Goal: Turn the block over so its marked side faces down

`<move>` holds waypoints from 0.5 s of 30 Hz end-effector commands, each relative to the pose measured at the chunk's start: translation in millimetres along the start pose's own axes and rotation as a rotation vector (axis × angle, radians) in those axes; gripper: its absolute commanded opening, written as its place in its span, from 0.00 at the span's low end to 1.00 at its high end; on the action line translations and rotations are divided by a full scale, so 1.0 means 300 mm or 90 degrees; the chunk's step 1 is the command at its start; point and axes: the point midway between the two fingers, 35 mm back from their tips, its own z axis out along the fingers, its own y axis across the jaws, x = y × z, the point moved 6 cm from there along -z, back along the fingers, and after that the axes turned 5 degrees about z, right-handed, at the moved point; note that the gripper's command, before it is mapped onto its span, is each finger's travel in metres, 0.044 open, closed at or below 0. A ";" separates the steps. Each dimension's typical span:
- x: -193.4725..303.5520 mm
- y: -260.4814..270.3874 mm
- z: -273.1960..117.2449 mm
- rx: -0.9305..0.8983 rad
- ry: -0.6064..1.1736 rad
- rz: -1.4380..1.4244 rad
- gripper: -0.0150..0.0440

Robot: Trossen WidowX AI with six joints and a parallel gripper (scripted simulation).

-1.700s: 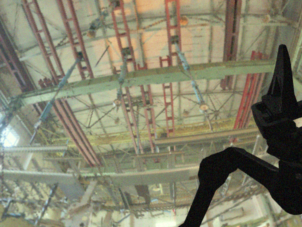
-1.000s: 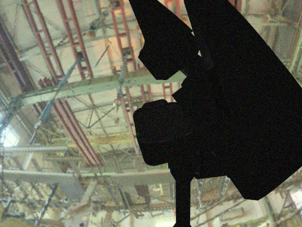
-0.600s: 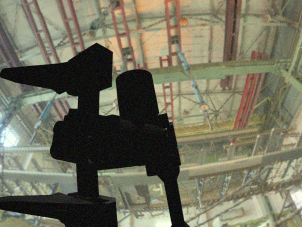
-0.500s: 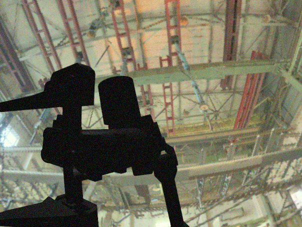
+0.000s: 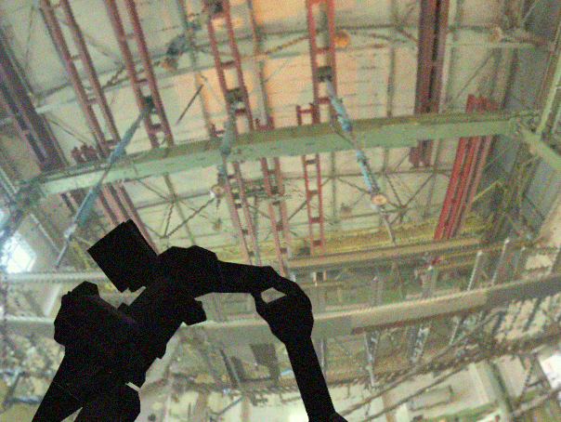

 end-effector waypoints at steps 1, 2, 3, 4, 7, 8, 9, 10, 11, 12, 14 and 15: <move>0.006 -0.208 -0.081 0.051 0.140 -0.129 1.00; 0.011 -0.239 -0.097 0.054 0.164 -0.149 1.00; 0.016 -0.269 -0.113 0.056 0.189 -0.168 1.00; 0.023 -0.298 -0.130 0.057 0.214 -0.187 1.00; 0.037 -0.357 -0.169 0.053 0.267 -0.224 1.00; 0.038 -0.359 -0.171 0.052 0.269 -0.225 1.00; 0.038 -0.359 -0.171 0.052 0.269 -0.225 1.00; 0.040 -0.359 -0.171 0.052 0.269 -0.225 1.00; 0.042 -0.358 -0.172 0.052 0.269 -0.225 1.00; 0.042 -0.358 -0.172 0.052 0.269 -0.225 1.00; 0.042 -0.358 -0.172 0.052 0.269 -0.225 1.00; 0.042 -0.358 -0.172 0.052 0.269 -0.225 1.00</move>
